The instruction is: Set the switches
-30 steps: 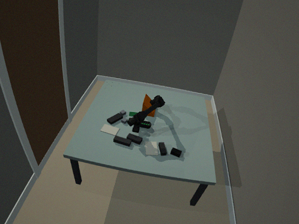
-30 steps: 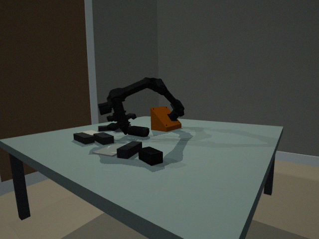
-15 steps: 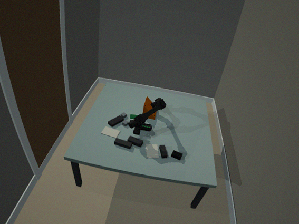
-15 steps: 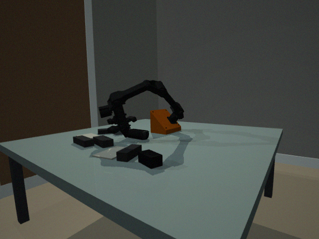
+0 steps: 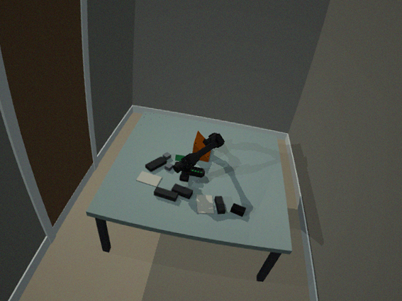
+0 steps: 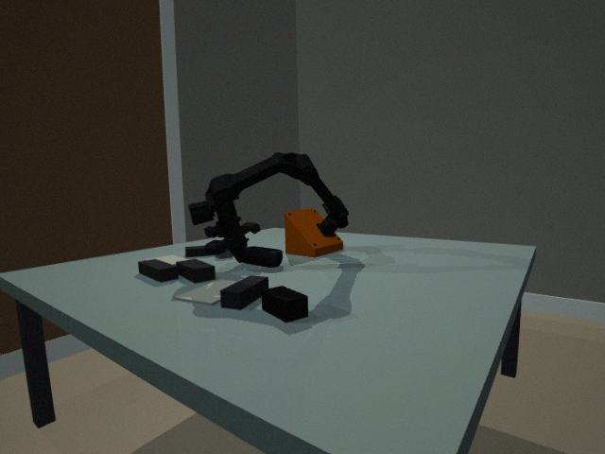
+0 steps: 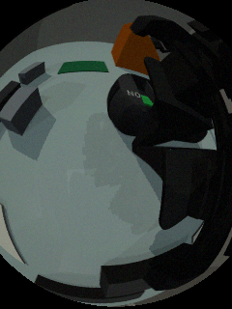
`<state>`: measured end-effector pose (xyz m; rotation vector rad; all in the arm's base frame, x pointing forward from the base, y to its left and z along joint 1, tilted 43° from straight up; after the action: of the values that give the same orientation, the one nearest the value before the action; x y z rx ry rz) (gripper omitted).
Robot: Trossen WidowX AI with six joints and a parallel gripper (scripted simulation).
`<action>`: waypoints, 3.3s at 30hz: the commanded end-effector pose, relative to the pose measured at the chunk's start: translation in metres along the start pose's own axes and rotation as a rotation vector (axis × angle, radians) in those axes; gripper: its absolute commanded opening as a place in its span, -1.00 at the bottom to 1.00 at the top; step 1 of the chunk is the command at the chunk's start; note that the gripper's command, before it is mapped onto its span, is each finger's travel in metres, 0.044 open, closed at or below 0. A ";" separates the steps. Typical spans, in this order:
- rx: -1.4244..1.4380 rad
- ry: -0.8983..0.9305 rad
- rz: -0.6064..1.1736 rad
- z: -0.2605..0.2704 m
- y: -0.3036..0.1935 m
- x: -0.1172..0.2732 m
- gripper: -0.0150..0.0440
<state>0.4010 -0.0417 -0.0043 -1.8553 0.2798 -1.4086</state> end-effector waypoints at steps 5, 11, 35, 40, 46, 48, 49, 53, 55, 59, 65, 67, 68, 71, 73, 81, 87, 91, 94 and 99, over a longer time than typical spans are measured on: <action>-0.001 -0.012 0.007 -0.011 0.000 -0.005 -0.49; -0.002 -0.012 0.007 -0.018 -0.001 -0.007 -0.49; -0.003 -0.013 0.007 -0.046 -0.005 -0.016 -0.49; -0.003 -0.014 0.007 -0.052 -0.006 -0.018 -0.49; -0.003 -0.014 0.007 -0.052 -0.006 -0.018 -0.49; -0.003 -0.014 0.007 -0.052 -0.006 -0.018 -0.49; -0.003 -0.014 0.007 -0.052 -0.006 -0.018 -0.49; -0.003 -0.014 0.007 -0.052 -0.006 -0.018 -0.49; -0.003 -0.014 0.007 -0.052 -0.006 -0.018 -0.49; -0.003 -0.014 0.007 -0.052 -0.006 -0.018 -0.49; -0.003 -0.014 0.007 -0.052 -0.006 -0.018 -0.49; -0.003 -0.014 0.007 -0.052 -0.006 -0.018 -0.49; -0.003 -0.014 0.007 -0.052 -0.006 -0.018 -0.49; -0.003 -0.014 0.007 -0.052 -0.006 -0.018 -0.49; -0.003 -0.014 0.007 -0.052 -0.006 -0.018 -0.49; -0.003 -0.014 0.007 -0.052 -0.006 -0.018 -0.49; -0.003 -0.005 0.003 -0.031 -0.001 0.006 -0.49; -0.002 -0.009 0.004 -0.013 0.001 0.032 -0.49; -0.001 -0.011 0.005 -0.003 0.000 0.049 -0.49; -0.001 -0.012 0.005 -0.001 0.000 0.052 -0.49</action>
<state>0.4147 -0.0711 0.0328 -1.8569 0.2821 -1.4079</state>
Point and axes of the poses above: the point midway between the two fingers, 35 mm back from their tips, its own x axis back along the fingers, its own z axis across the jaws, y = z × x, the point moved 10 cm from there along x, back along the fingers, and after that the axes turned 7 degrees about x, right-handed, at the moved point
